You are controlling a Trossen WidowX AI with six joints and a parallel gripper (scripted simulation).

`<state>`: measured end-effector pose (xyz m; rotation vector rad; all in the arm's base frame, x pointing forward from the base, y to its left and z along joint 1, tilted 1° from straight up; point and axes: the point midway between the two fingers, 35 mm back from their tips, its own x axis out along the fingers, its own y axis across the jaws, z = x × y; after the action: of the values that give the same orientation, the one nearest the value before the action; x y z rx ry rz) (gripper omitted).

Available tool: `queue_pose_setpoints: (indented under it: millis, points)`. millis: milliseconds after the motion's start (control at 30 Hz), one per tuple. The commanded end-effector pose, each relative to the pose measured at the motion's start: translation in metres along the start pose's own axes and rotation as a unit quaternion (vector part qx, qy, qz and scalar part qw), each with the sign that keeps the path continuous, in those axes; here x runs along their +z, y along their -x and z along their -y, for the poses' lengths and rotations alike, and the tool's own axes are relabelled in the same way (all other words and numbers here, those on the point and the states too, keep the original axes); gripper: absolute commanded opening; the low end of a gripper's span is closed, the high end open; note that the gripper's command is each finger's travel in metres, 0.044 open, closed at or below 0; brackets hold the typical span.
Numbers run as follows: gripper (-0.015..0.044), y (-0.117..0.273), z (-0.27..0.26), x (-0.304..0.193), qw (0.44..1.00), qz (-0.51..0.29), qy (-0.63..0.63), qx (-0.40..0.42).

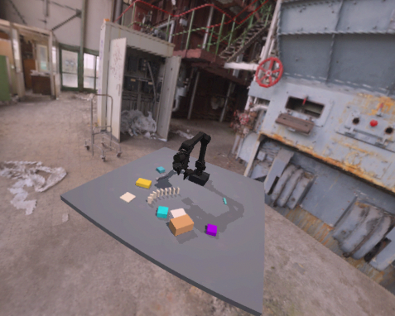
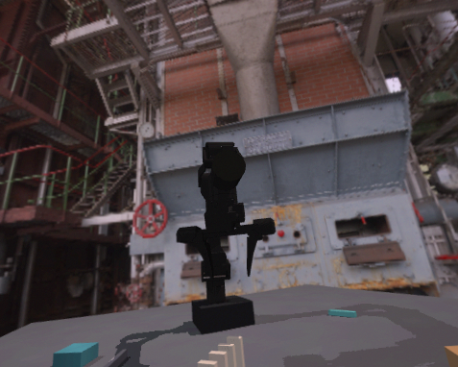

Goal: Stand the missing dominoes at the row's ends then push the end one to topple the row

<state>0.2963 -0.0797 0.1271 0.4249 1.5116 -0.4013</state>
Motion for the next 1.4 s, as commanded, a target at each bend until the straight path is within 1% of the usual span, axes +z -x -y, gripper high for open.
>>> queue_pose_setpoints:
  millis: [0, 100, 233, 300, 1367]
  points:
    - [0.0230, -0.015, -0.005, -0.008, 0.981, 0.001, 0.196, 0.000]
    - [0.0151, -0.028, -0.007, -0.015, 0.938, 0.001, 0.347, 0.000]
    - [0.0046, -0.044, -0.010, -0.026, 0.845, 0.001, 0.534, 0.000]
    - [0.0000, -0.050, -0.011, -0.030, 0.806, 0.001, 0.591, 0.000]
    - [0.0000, -0.050, -0.011, -0.030, 0.801, 0.001, 0.598, 0.000]
